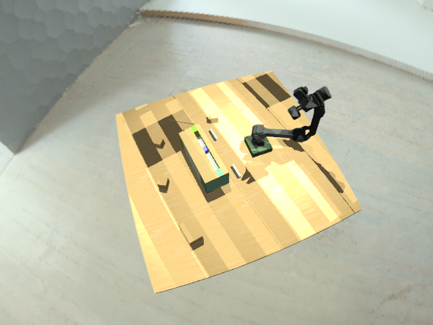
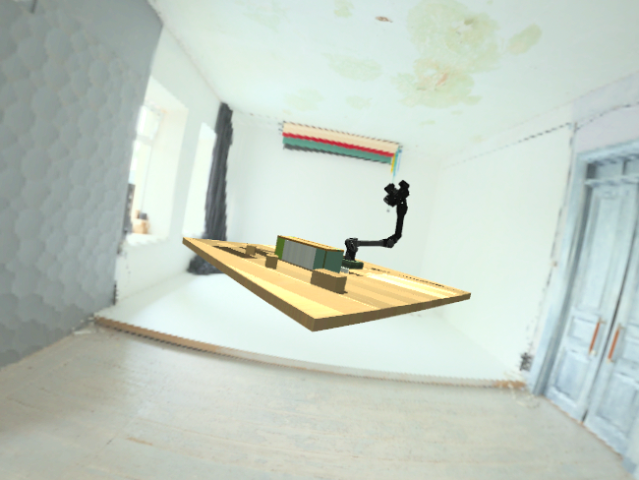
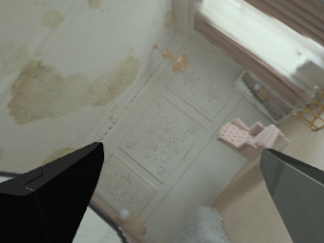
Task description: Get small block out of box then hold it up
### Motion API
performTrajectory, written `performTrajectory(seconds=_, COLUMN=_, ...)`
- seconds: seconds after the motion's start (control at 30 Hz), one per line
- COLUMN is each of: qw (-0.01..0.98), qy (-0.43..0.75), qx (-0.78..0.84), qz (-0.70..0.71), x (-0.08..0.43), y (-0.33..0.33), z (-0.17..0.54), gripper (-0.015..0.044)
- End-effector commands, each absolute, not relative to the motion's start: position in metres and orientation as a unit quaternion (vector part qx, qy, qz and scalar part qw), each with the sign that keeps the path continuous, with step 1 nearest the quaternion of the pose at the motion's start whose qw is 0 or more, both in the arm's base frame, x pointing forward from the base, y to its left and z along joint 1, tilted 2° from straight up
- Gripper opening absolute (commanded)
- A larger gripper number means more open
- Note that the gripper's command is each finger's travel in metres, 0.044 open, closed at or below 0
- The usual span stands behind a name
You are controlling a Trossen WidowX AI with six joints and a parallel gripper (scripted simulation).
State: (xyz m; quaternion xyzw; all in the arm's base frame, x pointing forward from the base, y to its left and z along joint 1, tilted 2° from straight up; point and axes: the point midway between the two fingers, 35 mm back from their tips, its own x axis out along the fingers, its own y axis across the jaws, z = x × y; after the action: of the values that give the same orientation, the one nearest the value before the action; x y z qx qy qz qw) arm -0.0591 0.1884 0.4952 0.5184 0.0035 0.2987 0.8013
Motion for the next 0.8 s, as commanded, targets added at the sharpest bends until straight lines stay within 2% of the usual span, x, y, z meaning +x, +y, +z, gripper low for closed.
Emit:
performTrajectory(seconds=0.0, qw=0.801, qy=0.003, qx=0.520, qz=0.297, x=-0.058, y=0.187, z=0.495, gripper=0.0400)
performTrajectory(seconds=0.13, qw=0.789, qy=-0.010, qx=0.557, qz=0.258, x=-0.032, y=0.163, z=0.500, gripper=0.0400)
performTrajectory(seconds=0.43, qw=0.756, qy=0.031, qx=0.640, qz=0.137, x=0.063, y=0.090, z=0.506, gripper=0.0400)
performTrajectory(seconds=0.77, qw=0.704, qy=0.110, qx=0.702, qz=-0.011, x=0.164, y=0.010, z=0.467, gripper=0.0400)
